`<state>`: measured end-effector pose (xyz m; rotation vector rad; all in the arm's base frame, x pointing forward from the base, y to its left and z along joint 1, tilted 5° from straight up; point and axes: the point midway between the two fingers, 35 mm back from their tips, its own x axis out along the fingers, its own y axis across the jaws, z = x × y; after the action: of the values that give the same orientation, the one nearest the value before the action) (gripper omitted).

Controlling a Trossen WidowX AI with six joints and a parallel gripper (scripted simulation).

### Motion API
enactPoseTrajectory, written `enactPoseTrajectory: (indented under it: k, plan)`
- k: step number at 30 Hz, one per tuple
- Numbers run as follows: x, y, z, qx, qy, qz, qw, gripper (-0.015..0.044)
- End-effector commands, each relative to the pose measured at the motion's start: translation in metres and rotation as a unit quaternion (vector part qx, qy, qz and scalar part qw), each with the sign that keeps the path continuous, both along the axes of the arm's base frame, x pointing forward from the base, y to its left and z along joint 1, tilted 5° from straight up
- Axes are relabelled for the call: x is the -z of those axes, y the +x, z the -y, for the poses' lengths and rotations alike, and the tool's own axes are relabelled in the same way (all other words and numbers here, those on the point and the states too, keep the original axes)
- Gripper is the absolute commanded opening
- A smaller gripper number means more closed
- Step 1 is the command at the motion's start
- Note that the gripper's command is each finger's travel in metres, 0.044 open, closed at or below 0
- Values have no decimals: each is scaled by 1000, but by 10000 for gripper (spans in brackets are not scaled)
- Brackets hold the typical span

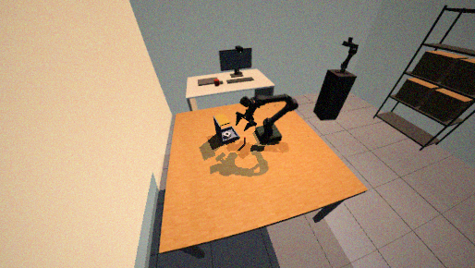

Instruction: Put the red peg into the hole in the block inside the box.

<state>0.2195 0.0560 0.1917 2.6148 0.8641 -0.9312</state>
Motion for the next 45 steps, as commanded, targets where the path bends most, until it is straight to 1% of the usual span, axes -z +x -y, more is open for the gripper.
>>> enactPoseTrajectory:
  k: [1,16,20,28,29,45]
  plan:
    - [17,-1,-1,2,0,1,1000,440]
    - [71,-5,-4,2,1,0,1000,440]
    - [76,-6,-5,2,1,0,1000,440]
    - [77,-12,-5,2,1,0,1000,230]
    - [77,-12,-5,2,1,0,1000,220]
    - [80,-10,-5,2,1,0,1000,220]
